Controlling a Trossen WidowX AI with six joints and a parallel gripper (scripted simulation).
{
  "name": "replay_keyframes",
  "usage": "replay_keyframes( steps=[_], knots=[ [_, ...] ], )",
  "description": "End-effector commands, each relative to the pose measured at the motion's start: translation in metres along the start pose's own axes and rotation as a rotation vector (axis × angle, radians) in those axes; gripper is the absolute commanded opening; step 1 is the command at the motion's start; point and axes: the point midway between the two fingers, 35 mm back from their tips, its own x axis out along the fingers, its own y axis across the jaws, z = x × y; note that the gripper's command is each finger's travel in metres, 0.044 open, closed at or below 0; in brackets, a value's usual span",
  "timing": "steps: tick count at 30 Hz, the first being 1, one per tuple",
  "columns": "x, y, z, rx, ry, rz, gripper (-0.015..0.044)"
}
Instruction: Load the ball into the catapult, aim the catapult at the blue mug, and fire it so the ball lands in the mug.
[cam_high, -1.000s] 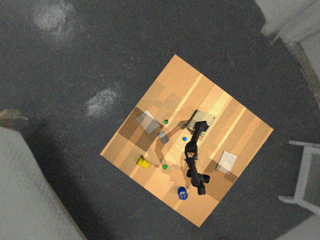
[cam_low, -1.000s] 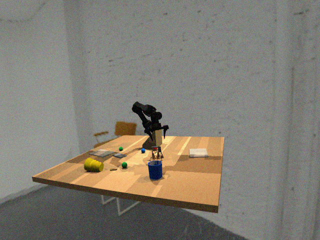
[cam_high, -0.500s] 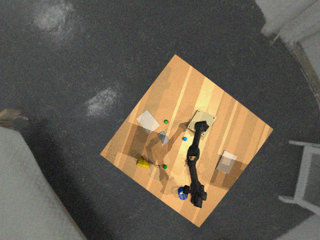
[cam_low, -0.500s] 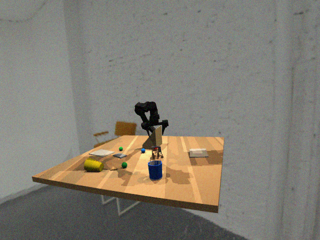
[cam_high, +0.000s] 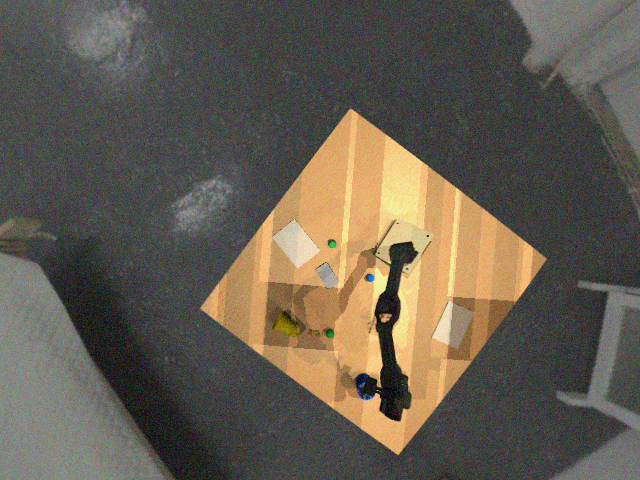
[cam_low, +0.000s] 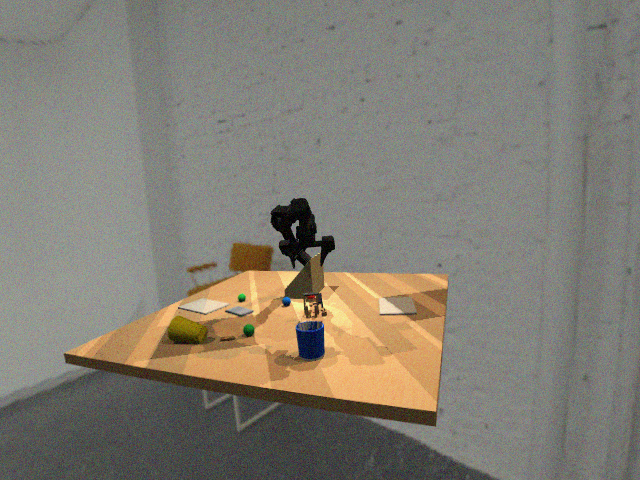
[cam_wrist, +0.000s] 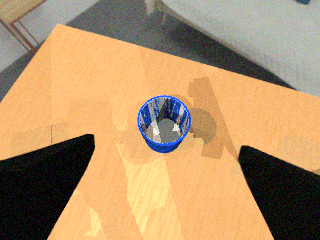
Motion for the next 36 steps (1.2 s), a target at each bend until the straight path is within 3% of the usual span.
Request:
replay_keyframes(
  steps=[1, 7, 24, 36],
  knots=[
    [0.0002, -0.0007, 0.0009, -0.003, -0.003, -0.005, 0.044],
    [0.0002, -0.0007, 0.0009, -0.003, -0.003, -0.005, 0.044],
    [0.0002, -0.0007, 0.0009, -0.003, -0.003, -0.005, 0.0],
    [0.0001, 0.0, 0.0, -0.009, -0.001, -0.005, 0.0]
  ],
)
